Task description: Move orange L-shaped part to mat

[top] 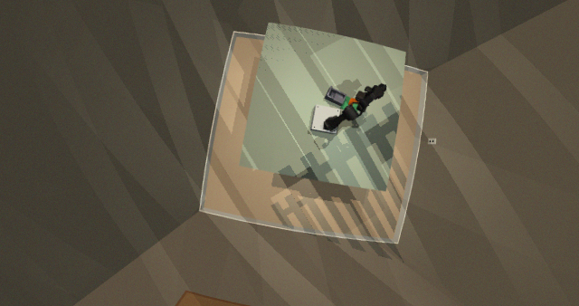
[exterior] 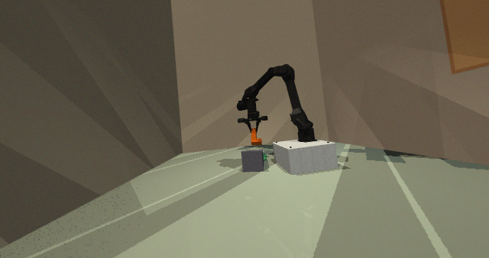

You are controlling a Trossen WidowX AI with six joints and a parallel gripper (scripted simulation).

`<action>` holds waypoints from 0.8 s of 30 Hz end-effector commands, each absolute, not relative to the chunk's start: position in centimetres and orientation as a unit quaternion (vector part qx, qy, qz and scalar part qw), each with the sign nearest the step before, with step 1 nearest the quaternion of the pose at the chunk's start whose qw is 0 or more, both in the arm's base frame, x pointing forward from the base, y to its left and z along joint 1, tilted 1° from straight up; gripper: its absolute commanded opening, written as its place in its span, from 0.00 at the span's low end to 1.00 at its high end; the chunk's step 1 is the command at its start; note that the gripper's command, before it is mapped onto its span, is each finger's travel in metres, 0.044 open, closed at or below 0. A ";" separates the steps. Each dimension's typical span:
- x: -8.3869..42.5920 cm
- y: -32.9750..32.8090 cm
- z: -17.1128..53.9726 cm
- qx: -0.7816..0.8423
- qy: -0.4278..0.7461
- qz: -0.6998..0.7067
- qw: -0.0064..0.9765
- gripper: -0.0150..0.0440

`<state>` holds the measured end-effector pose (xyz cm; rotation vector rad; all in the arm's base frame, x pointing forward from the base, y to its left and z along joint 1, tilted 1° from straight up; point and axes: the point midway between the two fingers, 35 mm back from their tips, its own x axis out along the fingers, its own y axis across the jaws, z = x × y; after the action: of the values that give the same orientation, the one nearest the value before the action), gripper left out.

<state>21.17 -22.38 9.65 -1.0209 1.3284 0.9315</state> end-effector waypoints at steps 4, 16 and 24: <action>21.1 -22.3 8.2 -0.432 0.566 0.404 0.574 0.25; 21.2 -22.3 6.4 -0.432 0.566 0.404 0.574 0.25; 21.2 -22.4 5.1 -0.432 0.566 0.404 0.574 0.25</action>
<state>21.33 -22.55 5.95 -1.0222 1.3280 0.9306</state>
